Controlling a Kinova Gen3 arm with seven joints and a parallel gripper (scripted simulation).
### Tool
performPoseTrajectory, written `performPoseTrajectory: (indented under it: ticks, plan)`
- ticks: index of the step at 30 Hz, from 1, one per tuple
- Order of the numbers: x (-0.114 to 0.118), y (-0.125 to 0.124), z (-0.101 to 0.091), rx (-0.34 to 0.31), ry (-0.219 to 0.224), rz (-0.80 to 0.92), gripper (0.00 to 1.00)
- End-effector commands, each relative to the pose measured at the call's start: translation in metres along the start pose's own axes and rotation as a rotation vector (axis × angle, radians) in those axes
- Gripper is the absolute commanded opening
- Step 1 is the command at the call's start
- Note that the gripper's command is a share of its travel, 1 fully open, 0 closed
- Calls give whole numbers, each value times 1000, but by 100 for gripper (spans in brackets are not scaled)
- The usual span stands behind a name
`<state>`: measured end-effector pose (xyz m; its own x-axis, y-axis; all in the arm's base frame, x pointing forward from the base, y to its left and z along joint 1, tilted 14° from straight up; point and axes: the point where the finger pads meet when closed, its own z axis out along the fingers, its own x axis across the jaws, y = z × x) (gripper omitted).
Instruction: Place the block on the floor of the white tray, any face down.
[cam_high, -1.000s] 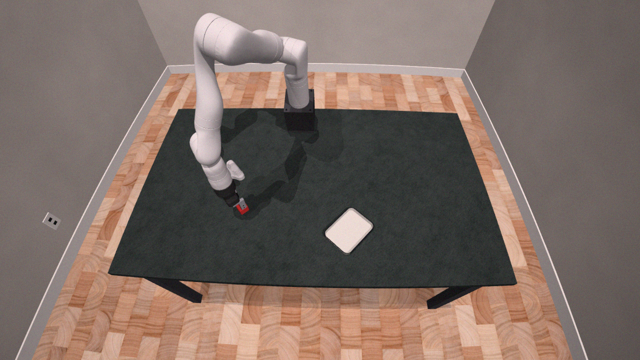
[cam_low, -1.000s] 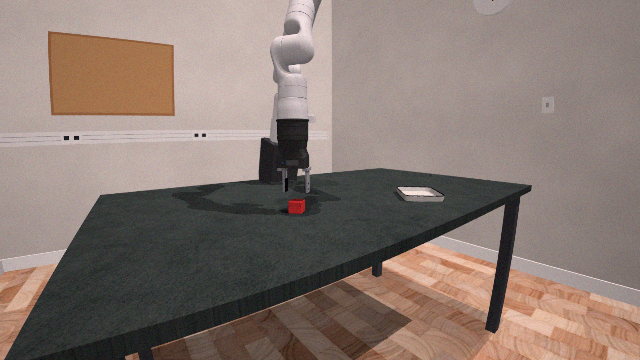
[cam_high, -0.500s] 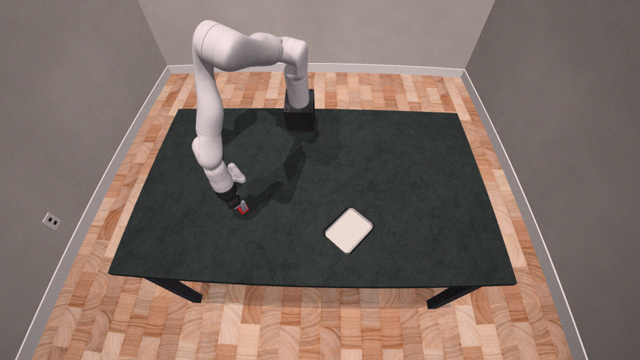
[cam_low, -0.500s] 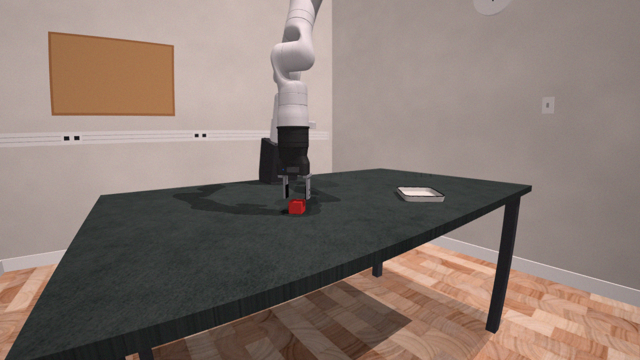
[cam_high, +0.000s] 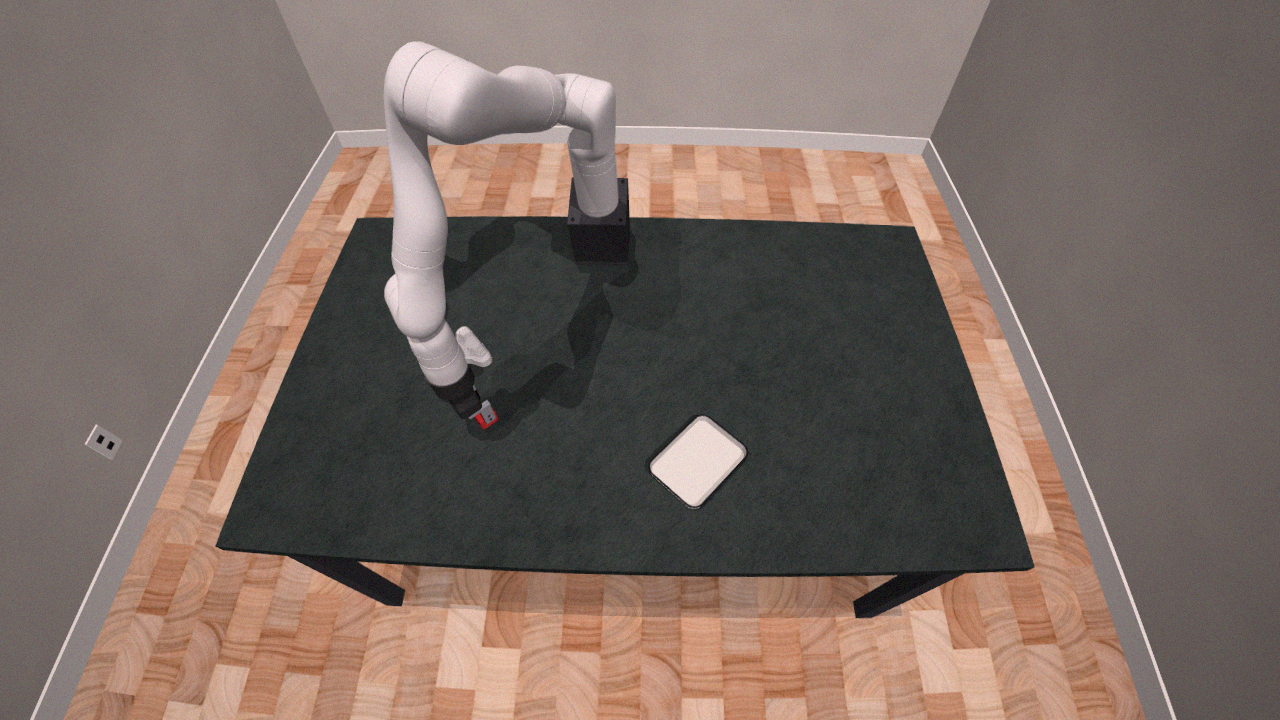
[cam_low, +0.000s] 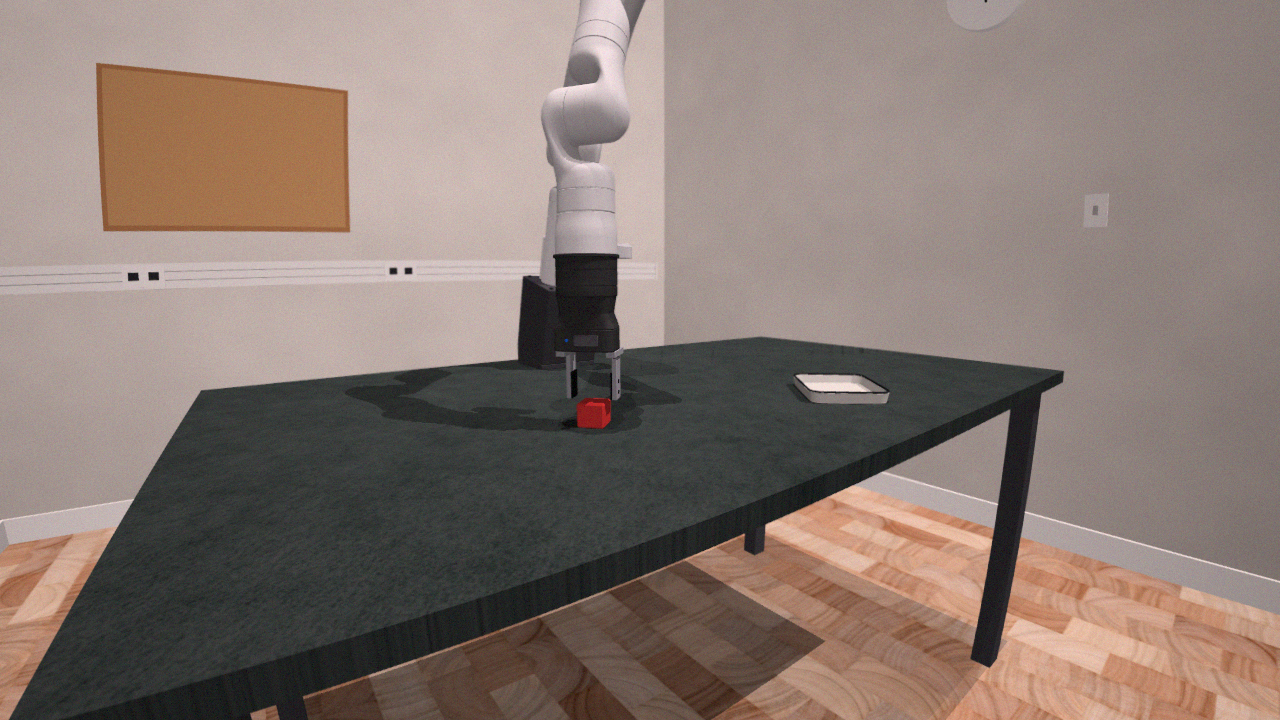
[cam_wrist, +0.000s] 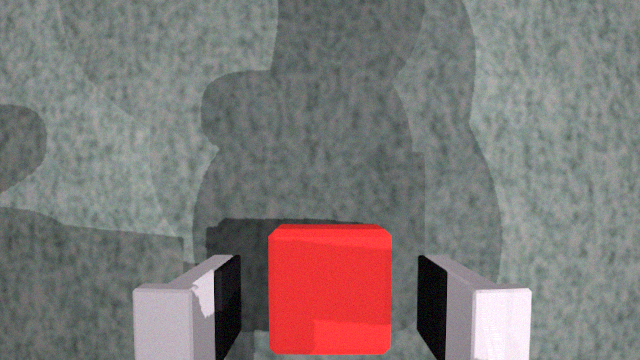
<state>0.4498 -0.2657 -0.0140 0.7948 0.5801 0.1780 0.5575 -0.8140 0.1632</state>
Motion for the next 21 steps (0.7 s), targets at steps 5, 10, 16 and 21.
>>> performPoseTrajectory:
  ticks: [5, 10, 16, 21]
  plan:
    - [0, 1, -1, -2, 1, 0, 100]
    - [0, 1, 0, -2, 1, 0, 100]
    - [0, 1, 8, -2, 1, 0, 100]
    - [0, 1, 20, -2, 1, 0, 100]
